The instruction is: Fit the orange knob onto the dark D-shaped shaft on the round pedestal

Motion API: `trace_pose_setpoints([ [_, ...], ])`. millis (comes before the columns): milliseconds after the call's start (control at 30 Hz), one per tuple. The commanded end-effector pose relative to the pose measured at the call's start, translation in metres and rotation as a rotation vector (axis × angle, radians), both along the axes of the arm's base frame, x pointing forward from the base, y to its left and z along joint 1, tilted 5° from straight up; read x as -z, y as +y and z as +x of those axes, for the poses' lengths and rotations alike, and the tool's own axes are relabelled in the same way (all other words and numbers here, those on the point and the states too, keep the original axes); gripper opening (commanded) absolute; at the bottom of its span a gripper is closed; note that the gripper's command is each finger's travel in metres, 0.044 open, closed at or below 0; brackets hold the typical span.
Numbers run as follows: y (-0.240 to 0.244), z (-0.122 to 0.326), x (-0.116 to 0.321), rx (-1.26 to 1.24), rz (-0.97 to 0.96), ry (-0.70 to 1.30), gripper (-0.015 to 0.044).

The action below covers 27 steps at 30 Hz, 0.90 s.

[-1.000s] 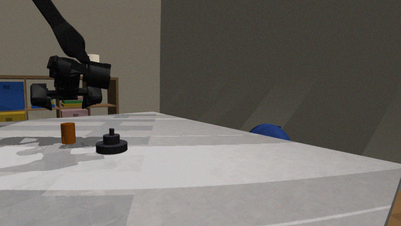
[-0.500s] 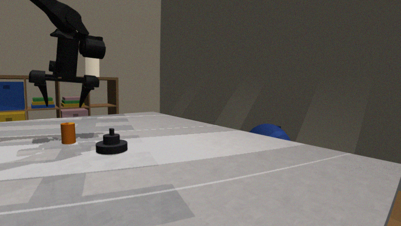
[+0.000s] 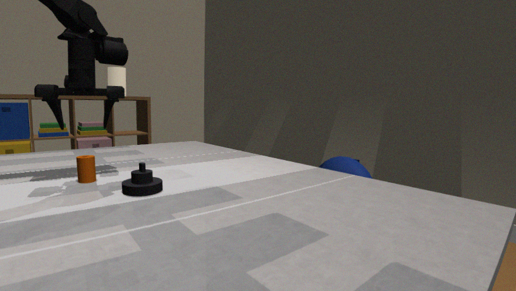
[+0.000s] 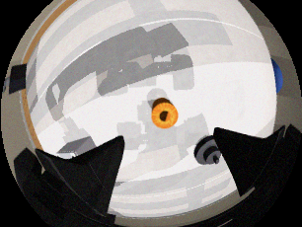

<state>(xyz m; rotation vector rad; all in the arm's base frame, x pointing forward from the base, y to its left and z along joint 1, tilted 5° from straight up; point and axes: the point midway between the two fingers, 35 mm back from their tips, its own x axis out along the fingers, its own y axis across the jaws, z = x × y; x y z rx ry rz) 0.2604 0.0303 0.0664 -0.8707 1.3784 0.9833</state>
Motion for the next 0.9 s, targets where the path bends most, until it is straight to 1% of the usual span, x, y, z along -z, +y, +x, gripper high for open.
trace_pose_setpoints([
  [0,-0.001,0.0,0.0,0.275,-0.018,0.014,0.044],
  [333,-0.001,0.0,0.0,1.246,-0.066,0.059,0.044],
  [400,-0.001,0.0,0.0,1.372,-0.072,0.065,0.044],
  [800,-0.001,0.0,0.0,1.388,-0.073,0.065,0.044],
  [867,0.0,0.0,0.012,1.388,-0.073,0.065,0.044],
])
